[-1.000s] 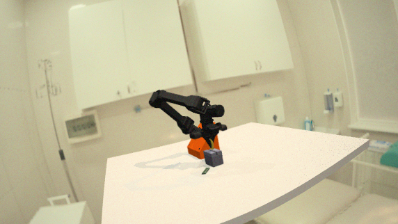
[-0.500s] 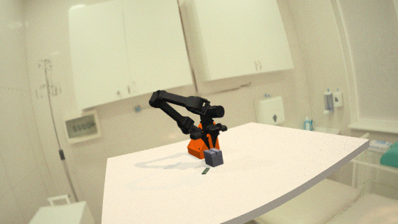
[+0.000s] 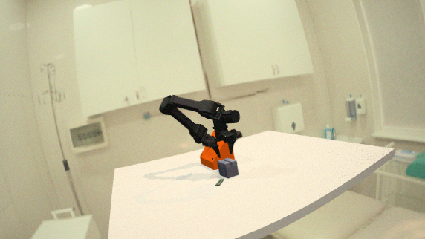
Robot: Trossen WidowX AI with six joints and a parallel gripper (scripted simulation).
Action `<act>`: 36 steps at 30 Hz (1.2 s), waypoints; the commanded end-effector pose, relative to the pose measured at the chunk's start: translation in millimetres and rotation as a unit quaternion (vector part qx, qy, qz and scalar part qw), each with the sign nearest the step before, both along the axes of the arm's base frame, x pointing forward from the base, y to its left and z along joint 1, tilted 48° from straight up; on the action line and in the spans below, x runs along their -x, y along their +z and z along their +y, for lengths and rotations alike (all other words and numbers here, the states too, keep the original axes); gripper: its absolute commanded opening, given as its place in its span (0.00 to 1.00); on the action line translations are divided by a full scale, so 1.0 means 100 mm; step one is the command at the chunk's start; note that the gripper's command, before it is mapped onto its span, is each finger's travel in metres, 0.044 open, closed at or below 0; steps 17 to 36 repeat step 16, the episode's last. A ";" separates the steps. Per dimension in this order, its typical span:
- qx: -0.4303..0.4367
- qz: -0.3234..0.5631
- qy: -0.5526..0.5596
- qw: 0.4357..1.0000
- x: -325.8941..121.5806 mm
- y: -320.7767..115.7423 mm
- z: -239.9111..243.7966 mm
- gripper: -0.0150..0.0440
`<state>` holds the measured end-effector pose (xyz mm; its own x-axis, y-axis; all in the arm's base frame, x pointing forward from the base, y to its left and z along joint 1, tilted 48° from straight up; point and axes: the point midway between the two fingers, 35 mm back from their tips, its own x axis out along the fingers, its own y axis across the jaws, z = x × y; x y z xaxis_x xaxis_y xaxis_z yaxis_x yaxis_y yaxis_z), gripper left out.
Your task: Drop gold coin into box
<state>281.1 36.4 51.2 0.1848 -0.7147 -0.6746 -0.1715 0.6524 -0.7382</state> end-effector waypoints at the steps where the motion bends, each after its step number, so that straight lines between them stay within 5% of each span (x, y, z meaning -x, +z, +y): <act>1: -0.004 -0.004 0.000 1.000 0.00 0.07 0.08 0.93; 3: -0.001 -0.002 0.000 1.000 0.06 0.22 0.23 1.00; 36: 0.001 -0.001 0.000 1.000 0.10 0.31 0.30 1.00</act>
